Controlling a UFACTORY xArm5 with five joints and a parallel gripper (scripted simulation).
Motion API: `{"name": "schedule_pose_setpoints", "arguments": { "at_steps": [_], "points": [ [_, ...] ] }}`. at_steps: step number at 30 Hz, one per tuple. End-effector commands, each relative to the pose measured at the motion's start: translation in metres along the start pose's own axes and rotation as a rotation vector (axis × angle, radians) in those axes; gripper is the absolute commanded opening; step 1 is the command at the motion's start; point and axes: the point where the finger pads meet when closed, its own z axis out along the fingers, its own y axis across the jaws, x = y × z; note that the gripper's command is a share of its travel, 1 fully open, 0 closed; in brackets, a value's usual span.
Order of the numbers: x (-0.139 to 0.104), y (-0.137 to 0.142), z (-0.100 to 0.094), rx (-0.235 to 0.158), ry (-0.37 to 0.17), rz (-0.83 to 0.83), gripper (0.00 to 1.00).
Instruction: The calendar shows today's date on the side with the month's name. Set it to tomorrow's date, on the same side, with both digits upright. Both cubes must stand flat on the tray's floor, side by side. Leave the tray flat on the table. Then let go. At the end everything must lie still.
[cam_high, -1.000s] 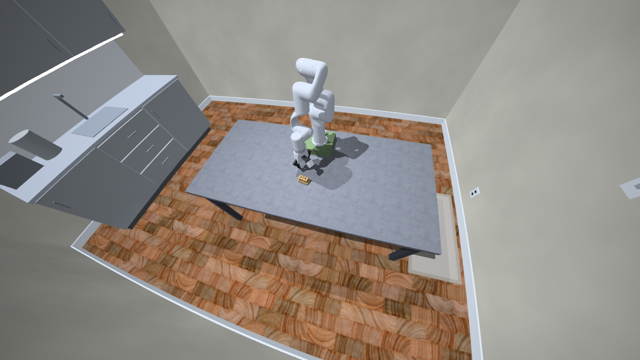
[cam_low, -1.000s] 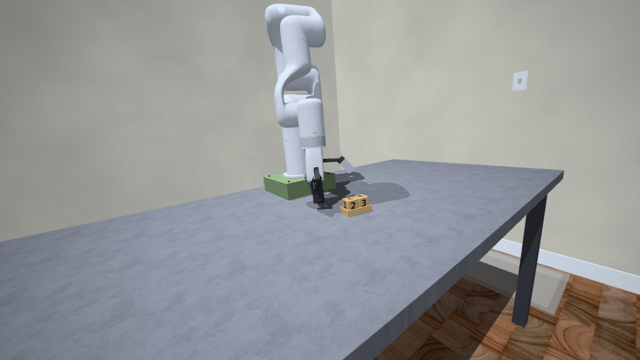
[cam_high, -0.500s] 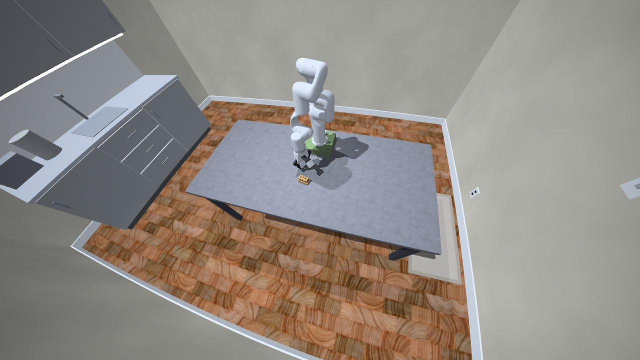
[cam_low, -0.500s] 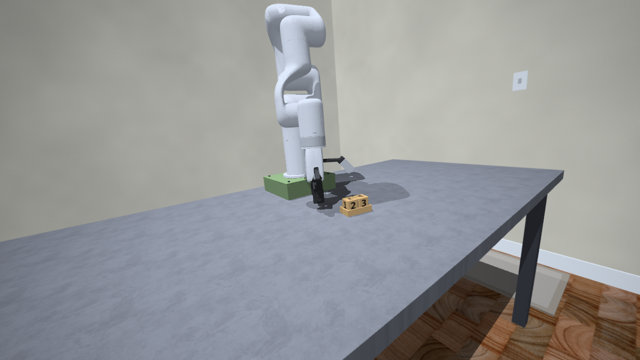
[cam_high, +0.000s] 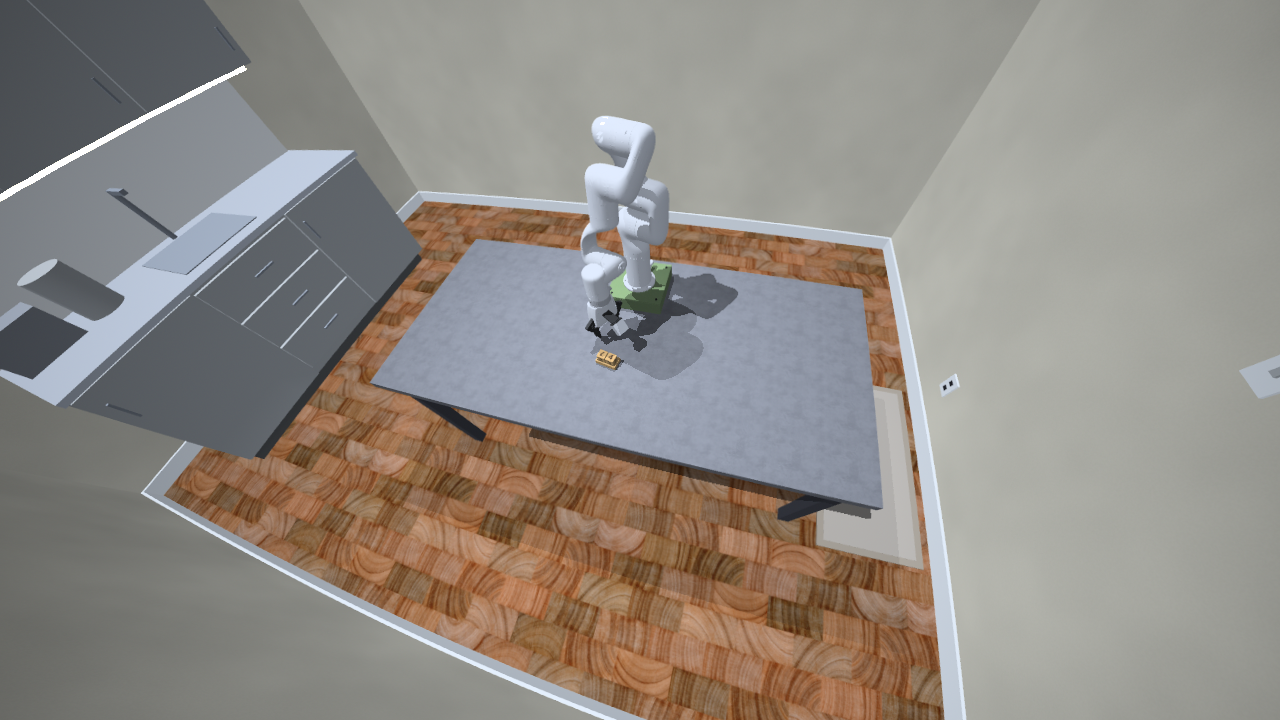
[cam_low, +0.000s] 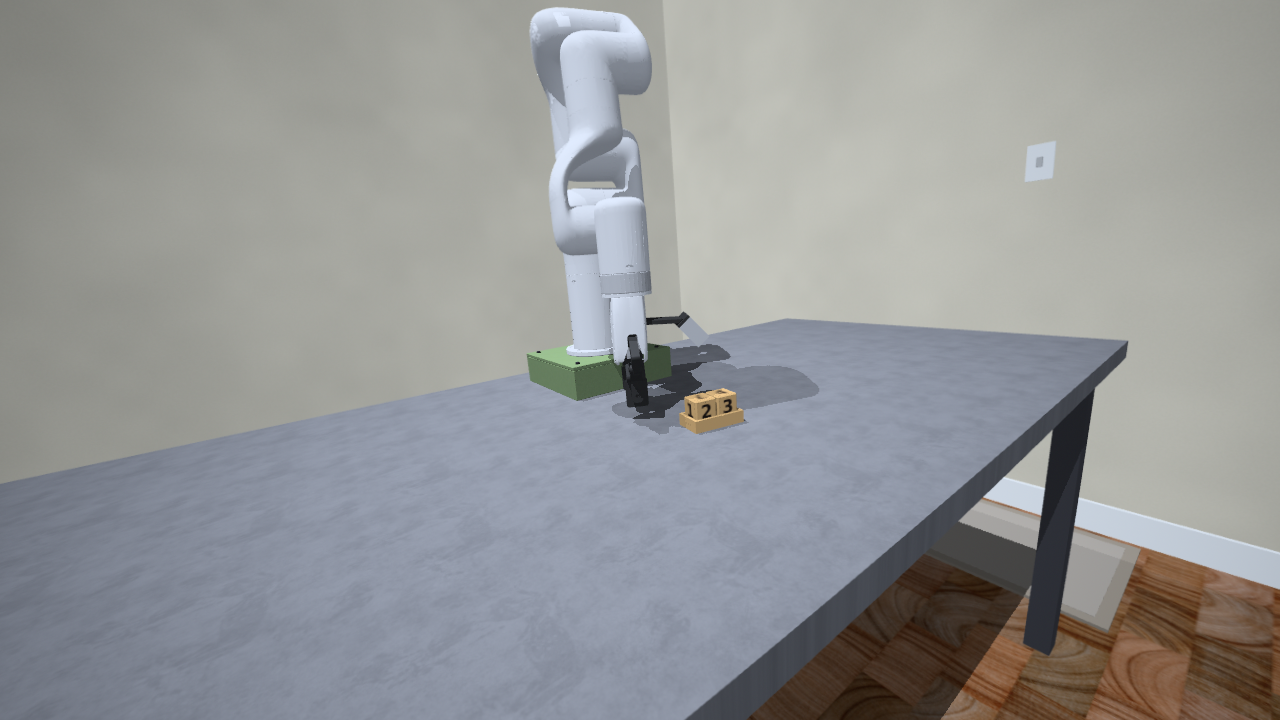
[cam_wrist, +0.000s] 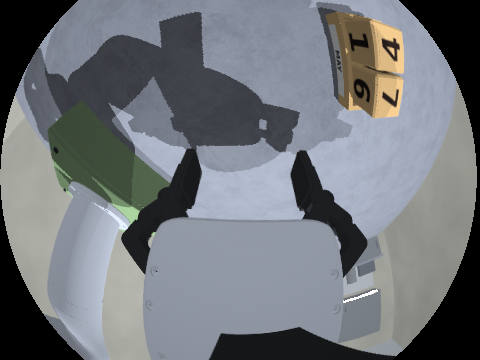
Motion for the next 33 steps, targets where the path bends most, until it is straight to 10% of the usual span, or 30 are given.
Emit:
{"name": "schedule_pose_setpoints", "arguments": {
  "at_steps": [1, 33],
  "points": [
    [0.0002, 0.0009, -0.0004, -0.002, 0.001, 0.0, 1.0],
    [0.0002, 0.0009, -0.0077, -0.002, 0.001, 0.0, 1.0]
  ]
}}
